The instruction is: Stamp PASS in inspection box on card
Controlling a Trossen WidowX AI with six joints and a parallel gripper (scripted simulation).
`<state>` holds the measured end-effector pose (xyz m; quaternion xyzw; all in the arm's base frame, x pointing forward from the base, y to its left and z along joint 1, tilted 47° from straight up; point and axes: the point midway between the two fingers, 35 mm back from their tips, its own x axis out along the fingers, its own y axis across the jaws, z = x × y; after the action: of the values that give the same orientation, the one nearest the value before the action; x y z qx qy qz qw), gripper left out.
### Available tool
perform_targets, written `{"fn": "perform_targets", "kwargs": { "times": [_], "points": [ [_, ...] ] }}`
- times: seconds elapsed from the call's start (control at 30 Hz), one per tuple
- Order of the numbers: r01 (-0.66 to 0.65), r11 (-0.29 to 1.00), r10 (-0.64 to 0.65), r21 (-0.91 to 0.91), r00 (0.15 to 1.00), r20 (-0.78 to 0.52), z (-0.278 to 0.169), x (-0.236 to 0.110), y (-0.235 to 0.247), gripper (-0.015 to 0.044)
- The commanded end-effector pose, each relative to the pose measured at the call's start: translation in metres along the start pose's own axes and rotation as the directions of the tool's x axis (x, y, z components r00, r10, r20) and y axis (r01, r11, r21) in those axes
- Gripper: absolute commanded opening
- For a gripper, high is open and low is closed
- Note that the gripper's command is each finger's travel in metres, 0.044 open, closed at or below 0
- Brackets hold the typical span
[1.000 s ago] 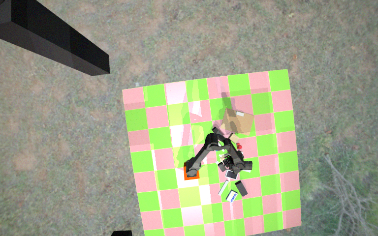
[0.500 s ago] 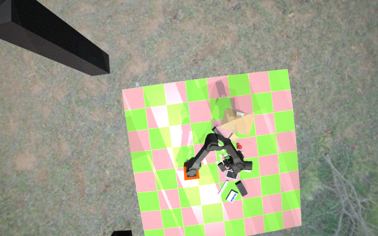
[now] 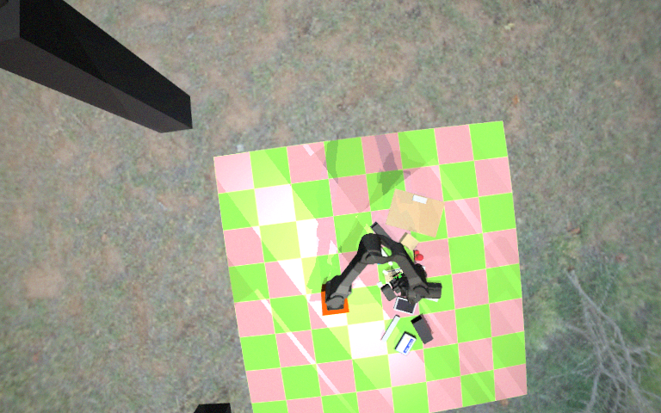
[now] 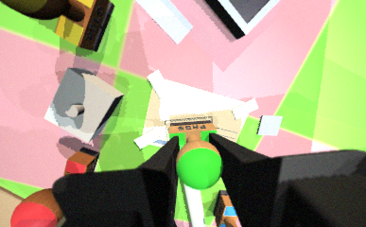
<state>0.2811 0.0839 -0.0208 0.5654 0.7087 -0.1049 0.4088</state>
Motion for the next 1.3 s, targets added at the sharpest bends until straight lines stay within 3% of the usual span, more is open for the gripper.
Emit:
{"fn": "perform_targets", "kwargs": {
  "times": [0.0,1.27],
  "points": [
    [-0.003,1.0,0.003,-0.007,1.0,-0.001,0.0,-0.002,0.001,0.0],
    [-0.002,1.0,0.002,-0.006,1.0,0.003,0.002,-0.057,0.0,0.0]
  ]
}}
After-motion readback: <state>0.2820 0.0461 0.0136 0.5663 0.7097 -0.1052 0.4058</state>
